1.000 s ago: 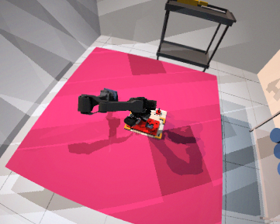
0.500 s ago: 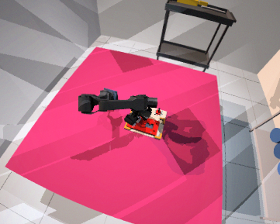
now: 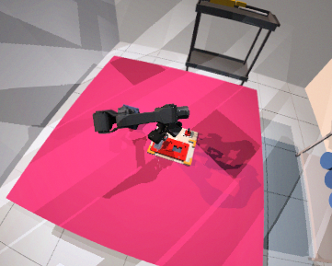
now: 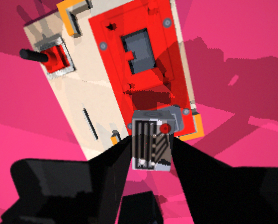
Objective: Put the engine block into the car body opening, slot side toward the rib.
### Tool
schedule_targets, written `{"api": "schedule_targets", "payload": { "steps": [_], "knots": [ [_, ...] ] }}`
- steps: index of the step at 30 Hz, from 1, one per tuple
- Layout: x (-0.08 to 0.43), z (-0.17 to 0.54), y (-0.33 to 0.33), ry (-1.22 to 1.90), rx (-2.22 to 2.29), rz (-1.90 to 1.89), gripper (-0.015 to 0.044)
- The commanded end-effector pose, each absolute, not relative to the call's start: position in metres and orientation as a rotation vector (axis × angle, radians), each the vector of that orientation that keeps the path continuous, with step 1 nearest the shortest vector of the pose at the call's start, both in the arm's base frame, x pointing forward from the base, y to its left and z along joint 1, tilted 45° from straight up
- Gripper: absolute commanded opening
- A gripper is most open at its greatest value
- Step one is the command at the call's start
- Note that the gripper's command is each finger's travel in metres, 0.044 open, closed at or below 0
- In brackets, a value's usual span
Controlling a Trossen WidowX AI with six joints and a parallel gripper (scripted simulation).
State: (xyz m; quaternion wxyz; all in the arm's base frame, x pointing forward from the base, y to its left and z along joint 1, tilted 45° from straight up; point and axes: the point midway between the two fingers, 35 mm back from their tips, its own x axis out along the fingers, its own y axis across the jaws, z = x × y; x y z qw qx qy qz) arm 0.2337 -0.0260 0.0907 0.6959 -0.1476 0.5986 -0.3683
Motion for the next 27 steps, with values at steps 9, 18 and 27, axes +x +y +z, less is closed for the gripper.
{"api": "schedule_targets", "payload": {
  "steps": [9, 18, 27],
  "knots": [
    [0.229, 0.116, 0.002, 1.335, -0.326, -0.823, 0.0],
    [0.223, 0.135, 0.019, 1.332, -0.333, -0.832, 0.0],
    [0.238, 0.126, 0.013, 1.352, -0.355, -0.803, 0.0]
  ]
}}
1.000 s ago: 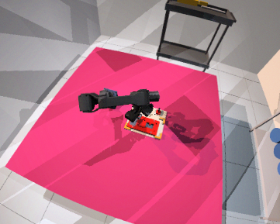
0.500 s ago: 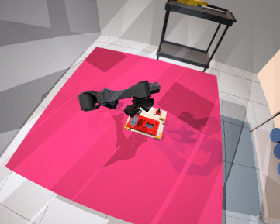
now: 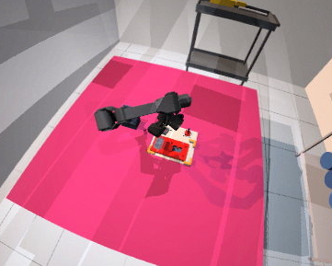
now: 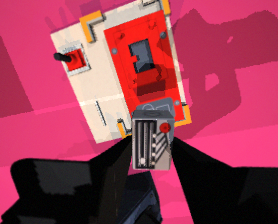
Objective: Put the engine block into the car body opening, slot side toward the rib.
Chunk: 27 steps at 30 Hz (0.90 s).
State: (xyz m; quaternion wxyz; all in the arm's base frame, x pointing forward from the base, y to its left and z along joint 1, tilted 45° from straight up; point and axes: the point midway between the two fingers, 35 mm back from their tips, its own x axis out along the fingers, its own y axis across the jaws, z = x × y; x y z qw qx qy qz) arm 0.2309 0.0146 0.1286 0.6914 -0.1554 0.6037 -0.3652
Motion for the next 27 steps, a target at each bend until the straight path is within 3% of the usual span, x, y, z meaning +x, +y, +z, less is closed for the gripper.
{"api": "schedule_targets", "payload": {
  "steps": [1, 27],
  "knots": [
    [0.24, 0.125, 0.012, 1.355, -0.358, -0.799, 0.0],
    [0.298, 0.092, -0.03, 1.419, -0.49, -0.68, 0.0]
  ]
}}
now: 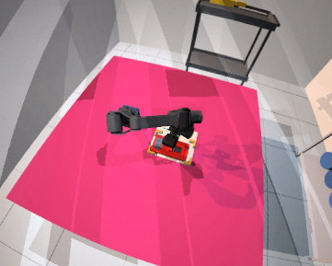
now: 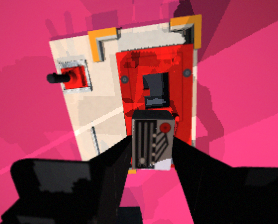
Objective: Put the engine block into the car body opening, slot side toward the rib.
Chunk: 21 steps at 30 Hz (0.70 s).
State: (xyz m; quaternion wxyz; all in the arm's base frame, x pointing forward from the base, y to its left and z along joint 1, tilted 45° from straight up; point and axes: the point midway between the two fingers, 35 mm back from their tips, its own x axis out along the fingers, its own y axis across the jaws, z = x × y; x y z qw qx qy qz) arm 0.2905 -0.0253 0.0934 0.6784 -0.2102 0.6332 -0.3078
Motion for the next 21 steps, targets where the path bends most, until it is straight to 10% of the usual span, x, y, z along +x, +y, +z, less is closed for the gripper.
{"api": "schedule_targets", "payload": {
  "steps": [1, 16, 21],
  "knots": [
    [0.3, 0.09, -0.032, 1.421, -0.495, -0.676, 0.0],
    [0.325, 0.074, -0.064, 1.451, -0.575, -0.63, 0.0],
    [0.325, 0.075, -0.064, 1.455, -0.583, -0.623, 0.0131]
  ]
}}
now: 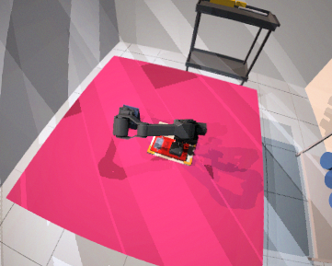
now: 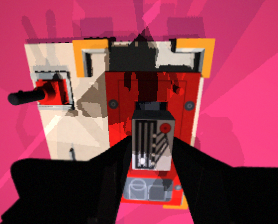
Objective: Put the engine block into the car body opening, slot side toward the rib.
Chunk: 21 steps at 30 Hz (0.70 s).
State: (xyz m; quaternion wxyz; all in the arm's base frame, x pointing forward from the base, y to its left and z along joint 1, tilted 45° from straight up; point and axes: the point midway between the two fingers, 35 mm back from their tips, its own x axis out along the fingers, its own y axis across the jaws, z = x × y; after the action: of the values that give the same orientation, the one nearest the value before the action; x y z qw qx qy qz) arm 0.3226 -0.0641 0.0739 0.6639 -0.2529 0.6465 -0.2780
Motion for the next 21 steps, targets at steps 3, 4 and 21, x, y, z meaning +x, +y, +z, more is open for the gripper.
{"api": "schedule_targets", "payload": {
  "steps": [3, 4, 21],
  "knots": [
    [0.325, 0.0744, -0.064, 1.455, -0.582, -0.623, 0.0159],
    [0.325, 0.0744, -0.064, 1.455, -0.582, -0.623, 0.0159],
    [0.3261, 0.0754, -0.0642, 1.445, -0.564, -0.64, 0.0159]
  ]
}}
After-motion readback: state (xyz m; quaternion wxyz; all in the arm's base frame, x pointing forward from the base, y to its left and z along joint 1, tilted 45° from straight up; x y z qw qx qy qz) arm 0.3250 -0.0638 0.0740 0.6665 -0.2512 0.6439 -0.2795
